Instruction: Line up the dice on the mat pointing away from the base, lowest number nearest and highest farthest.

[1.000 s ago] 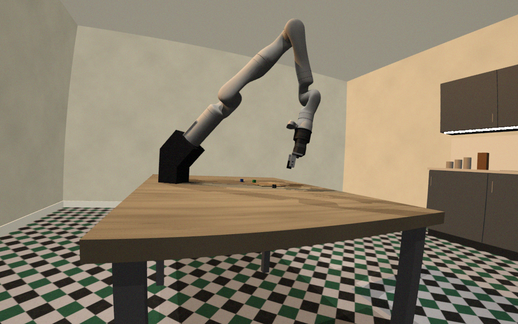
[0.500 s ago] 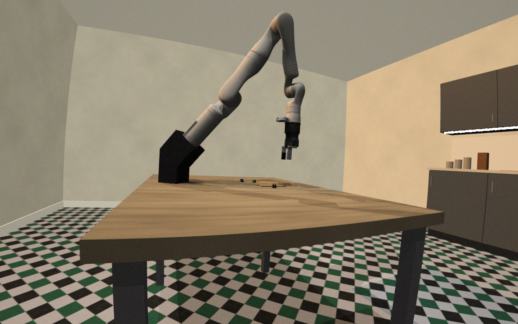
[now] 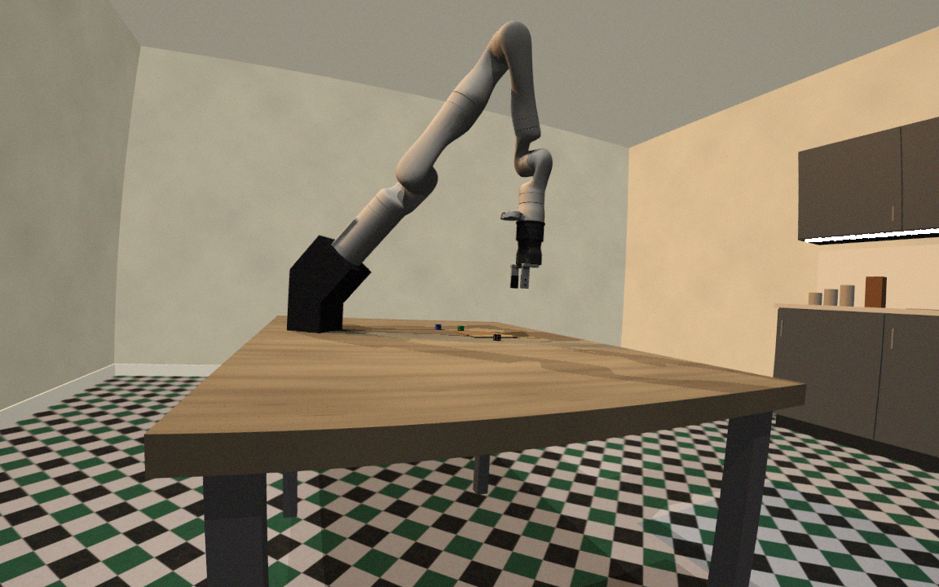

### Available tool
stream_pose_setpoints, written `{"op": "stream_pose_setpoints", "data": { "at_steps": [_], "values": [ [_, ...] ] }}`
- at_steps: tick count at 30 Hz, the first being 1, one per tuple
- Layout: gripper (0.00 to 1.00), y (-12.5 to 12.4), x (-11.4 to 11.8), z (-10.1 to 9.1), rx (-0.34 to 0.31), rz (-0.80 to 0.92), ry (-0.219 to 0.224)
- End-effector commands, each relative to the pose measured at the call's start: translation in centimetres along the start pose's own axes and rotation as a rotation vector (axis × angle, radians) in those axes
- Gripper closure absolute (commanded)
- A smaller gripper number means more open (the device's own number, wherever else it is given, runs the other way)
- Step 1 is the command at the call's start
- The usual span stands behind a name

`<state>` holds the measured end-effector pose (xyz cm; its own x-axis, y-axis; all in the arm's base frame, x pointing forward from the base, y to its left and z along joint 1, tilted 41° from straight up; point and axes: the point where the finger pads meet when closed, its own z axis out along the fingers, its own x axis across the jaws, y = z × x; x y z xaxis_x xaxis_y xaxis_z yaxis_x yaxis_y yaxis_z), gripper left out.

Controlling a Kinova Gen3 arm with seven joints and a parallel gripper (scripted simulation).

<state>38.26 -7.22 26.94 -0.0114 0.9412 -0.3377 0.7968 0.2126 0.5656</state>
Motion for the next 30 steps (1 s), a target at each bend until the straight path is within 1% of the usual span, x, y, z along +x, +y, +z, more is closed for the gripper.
{"op": "stream_pose_setpoints", "data": {
  "at_steps": [1,17,30],
  "values": [
    [0.0,0.0,0.0,0.0,-0.001,0.0,-0.001],
    [0.0,0.1,0.0,0.3,-0.003,0.001,-0.001],
    [0.0,0.1,0.0,1.9,-0.003,0.001,0.0]
  ]
}}
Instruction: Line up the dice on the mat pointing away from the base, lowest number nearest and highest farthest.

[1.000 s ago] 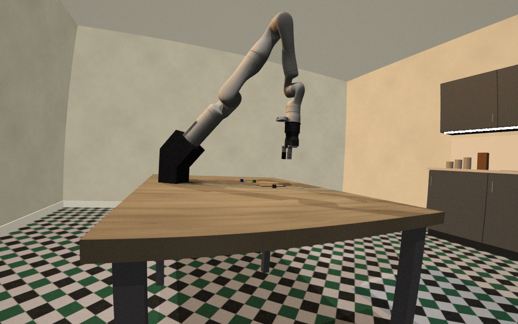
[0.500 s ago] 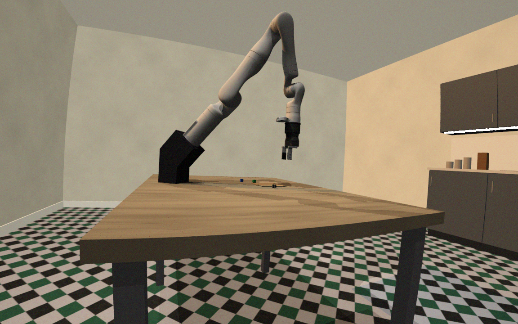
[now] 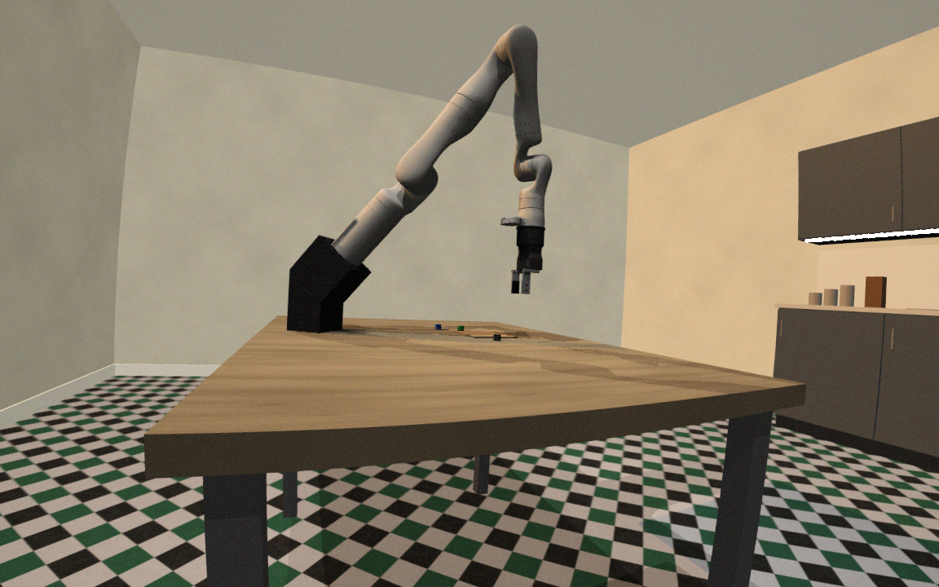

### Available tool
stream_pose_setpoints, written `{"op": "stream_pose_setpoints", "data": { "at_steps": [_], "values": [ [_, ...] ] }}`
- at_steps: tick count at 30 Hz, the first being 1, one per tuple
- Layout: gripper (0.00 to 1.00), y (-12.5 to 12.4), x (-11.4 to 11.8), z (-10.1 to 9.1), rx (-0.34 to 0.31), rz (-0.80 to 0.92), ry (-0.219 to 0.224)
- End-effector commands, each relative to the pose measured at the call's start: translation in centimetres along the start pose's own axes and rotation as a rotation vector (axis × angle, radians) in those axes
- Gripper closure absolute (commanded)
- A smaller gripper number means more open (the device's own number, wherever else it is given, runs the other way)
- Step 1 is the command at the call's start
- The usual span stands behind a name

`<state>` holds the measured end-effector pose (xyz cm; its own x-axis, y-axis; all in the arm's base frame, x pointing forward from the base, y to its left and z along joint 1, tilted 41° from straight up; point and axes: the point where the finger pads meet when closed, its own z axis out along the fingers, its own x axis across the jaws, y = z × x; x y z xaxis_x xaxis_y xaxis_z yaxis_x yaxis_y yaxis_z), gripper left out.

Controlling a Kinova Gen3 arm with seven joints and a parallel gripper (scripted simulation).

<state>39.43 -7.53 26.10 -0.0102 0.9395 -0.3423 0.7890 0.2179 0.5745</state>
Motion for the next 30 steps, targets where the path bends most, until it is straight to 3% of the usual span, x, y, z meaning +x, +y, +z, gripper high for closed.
{"op": "stream_pose_setpoints", "data": {
  "at_steps": [1,30],
  "values": [
    [0.0,-0.3,0.0,0.6,0.01,0.003,0.004],
    [0.0,-0.3,0.1,5.5,0.01,0.003,0.004]
  ]
}}
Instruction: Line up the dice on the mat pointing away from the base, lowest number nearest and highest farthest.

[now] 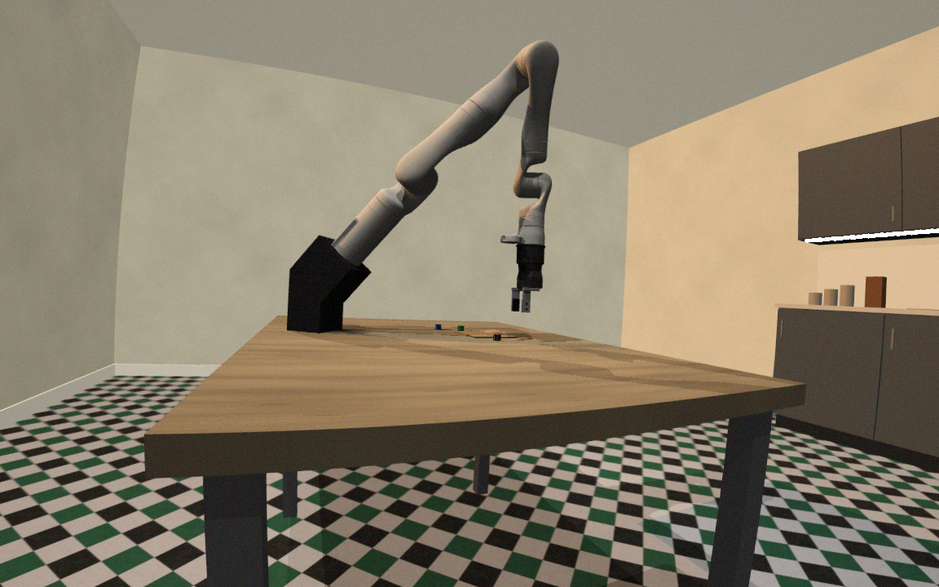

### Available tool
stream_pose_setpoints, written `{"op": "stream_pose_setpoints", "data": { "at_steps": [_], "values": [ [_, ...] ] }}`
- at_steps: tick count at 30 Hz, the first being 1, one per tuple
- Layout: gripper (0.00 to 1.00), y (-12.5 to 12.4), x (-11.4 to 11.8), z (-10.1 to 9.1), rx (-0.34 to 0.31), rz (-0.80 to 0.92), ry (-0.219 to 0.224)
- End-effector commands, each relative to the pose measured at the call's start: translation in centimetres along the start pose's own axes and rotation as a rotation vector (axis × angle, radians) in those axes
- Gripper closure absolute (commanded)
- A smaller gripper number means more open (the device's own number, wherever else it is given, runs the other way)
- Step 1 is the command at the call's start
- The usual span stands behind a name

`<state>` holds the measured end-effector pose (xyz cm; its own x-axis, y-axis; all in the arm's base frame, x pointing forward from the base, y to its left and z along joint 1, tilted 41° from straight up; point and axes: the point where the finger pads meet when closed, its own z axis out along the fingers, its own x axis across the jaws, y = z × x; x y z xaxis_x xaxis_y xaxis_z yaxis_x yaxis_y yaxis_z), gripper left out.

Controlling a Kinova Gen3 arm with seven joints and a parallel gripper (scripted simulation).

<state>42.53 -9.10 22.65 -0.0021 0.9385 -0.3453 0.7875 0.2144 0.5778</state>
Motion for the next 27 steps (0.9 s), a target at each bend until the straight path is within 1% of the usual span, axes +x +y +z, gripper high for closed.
{"op": "stream_pose_setpoints", "data": {
  "at_steps": [1,6,8,20,27],
  "values": [
    [0.0,-0.4,0.4,0.8,0.012,-0.001,0.012],
    [0.0,-0.4,0.5,1.8,0.012,-0.001,0.012],
    [0.0,-0.4,0.5,1.8,0.012,-0.001,0.012],
    [0.0,-0.4,0.5,3.9,0.012,-0.001,0.012],
    [0.0,-0.4,0.5,4.5,0.012,-0.001,0.012]
  ]
}}
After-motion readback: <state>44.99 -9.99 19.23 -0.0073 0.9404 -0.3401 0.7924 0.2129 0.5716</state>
